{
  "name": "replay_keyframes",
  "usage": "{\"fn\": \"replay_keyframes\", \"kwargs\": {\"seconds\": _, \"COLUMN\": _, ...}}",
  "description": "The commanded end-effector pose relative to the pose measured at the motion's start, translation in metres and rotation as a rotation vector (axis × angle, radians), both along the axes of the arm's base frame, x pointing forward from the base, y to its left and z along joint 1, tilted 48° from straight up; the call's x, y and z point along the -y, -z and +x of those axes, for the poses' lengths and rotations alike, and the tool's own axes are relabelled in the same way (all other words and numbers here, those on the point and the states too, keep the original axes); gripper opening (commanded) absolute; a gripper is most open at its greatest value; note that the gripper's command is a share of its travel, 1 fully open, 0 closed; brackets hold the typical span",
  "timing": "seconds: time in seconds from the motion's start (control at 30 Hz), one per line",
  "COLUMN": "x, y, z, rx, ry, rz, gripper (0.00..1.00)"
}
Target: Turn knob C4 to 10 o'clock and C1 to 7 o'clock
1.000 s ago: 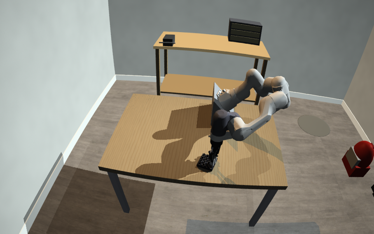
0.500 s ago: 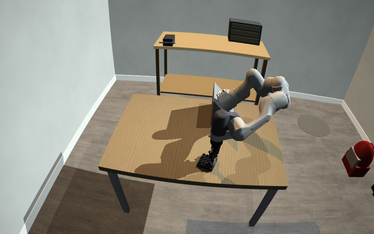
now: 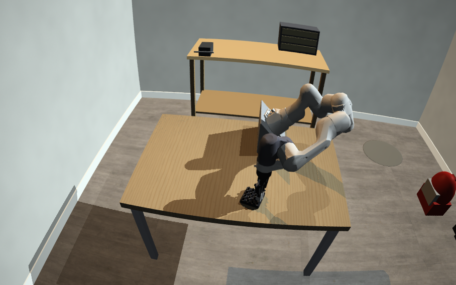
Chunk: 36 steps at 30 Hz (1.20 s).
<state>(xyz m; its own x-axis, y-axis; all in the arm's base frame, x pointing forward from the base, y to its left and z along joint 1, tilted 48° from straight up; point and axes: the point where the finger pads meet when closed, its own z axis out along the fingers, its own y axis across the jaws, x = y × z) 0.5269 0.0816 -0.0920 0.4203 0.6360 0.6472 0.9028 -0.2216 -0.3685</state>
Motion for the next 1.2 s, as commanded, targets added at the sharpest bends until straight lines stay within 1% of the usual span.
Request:
{"fn": "replay_keyframes", "kwargs": {"seconds": 0.0, "x": -0.001, "y": 0.0017, "z": -0.0009, "rx": 0.001, "ry": 0.0, "rz": 0.0, "gripper": 0.05}}
{"fn": "replay_keyframes", "kwargs": {"seconds": 0.2, "x": -0.001, "y": 0.0017, "z": -0.0009, "rx": 0.003, "ry": -0.003, "rz": 0.0, "gripper": 0.05}}
{"fn": "replay_keyframes", "kwargs": {"seconds": 0.33, "x": -0.001, "y": 0.0017, "z": -0.0009, "rx": 0.027, "ry": -0.024, "rz": 0.003, "gripper": 0.05}}
{"fn": "replay_keyframes", "kwargs": {"seconds": 0.43, "x": -0.001, "y": 0.0017, "z": -0.0009, "rx": 0.065, "ry": -0.058, "rz": 0.008, "gripper": 0.05}}
{"fn": "replay_keyframes", "kwargs": {"seconds": 0.57, "x": -0.001, "y": 0.0017, "z": -0.0009, "rx": 0.136, "ry": -0.123, "rz": 0.017, "gripper": 0.05}}
{"fn": "replay_keyframes", "kwargs": {"seconds": 0.63, "x": -0.001, "y": 0.0017, "z": -0.0009, "rx": 0.136, "ry": -0.123, "rz": 0.017, "gripper": 0.05}}
{"fn": "replay_keyframes", "kwargs": {"seconds": 0.77, "x": -0.001, "y": 0.0017, "z": -0.0009, "rx": 0.208, "ry": -0.188, "rz": 0.026, "gripper": 0.05}}
{"fn": "replay_keyframes", "kwargs": {"seconds": 1.07, "x": -0.001, "y": 0.0017, "z": -0.0009, "rx": 0.307, "ry": -0.277, "rz": 0.038, "gripper": 0.05}}
{"fn": "replay_keyframes", "kwargs": {"seconds": 1.17, "x": -0.001, "y": 0.0017, "z": -0.0009, "rx": 0.323, "ry": -0.291, "rz": 0.04, "gripper": 0.05}}
